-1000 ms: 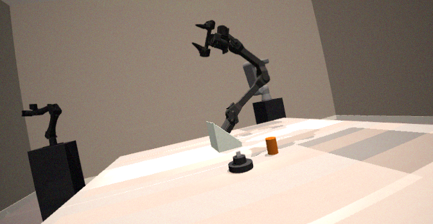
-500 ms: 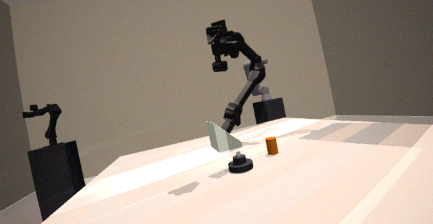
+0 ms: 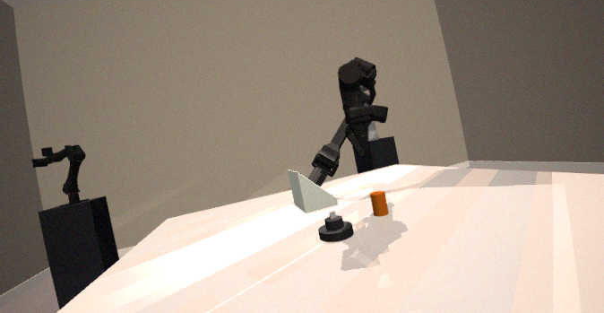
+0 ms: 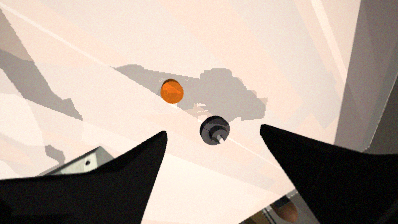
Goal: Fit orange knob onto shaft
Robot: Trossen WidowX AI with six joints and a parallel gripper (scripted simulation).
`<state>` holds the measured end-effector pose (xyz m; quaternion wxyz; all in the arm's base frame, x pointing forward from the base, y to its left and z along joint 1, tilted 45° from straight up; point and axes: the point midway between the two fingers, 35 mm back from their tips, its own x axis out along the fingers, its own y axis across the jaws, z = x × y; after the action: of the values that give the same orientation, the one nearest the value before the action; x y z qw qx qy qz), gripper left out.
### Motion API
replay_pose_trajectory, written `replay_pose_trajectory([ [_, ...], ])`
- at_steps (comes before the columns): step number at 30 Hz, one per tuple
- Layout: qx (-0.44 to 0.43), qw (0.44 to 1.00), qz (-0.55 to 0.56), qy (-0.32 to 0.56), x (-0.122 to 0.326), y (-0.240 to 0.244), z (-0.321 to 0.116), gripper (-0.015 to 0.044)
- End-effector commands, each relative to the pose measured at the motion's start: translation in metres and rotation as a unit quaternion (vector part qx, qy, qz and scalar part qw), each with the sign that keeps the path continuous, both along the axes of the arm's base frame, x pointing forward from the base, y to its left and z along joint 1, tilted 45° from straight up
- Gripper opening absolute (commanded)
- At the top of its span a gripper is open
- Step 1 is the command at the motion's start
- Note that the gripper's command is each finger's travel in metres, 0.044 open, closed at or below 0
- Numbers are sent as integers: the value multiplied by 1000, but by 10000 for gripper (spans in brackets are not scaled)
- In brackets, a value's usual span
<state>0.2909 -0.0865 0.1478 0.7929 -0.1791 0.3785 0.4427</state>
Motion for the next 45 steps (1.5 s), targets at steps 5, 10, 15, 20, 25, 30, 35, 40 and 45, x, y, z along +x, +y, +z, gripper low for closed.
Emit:
replay_pose_trajectory([
  [5, 64, 992, 66, 83, -7, 59, -14, 440],
  [10, 64, 992, 66, 83, -3, 76, -36, 440],
  [15, 64, 992, 67, 83, -3, 82, -42, 440],
  [20, 65, 992, 67, 82, -1, 90, -53, 440],
  [25, 64, 992, 67, 83, 0, 94, -57, 440],
  [30, 64, 992, 66, 83, 2, 99, -63, 440],
  [35, 64, 992, 66, 82, 3, 104, -69, 440],
  [40, 64, 992, 66, 82, 4, 110, -75, 440],
  [45, 64, 992, 66, 82, 5, 115, -81, 440],
])
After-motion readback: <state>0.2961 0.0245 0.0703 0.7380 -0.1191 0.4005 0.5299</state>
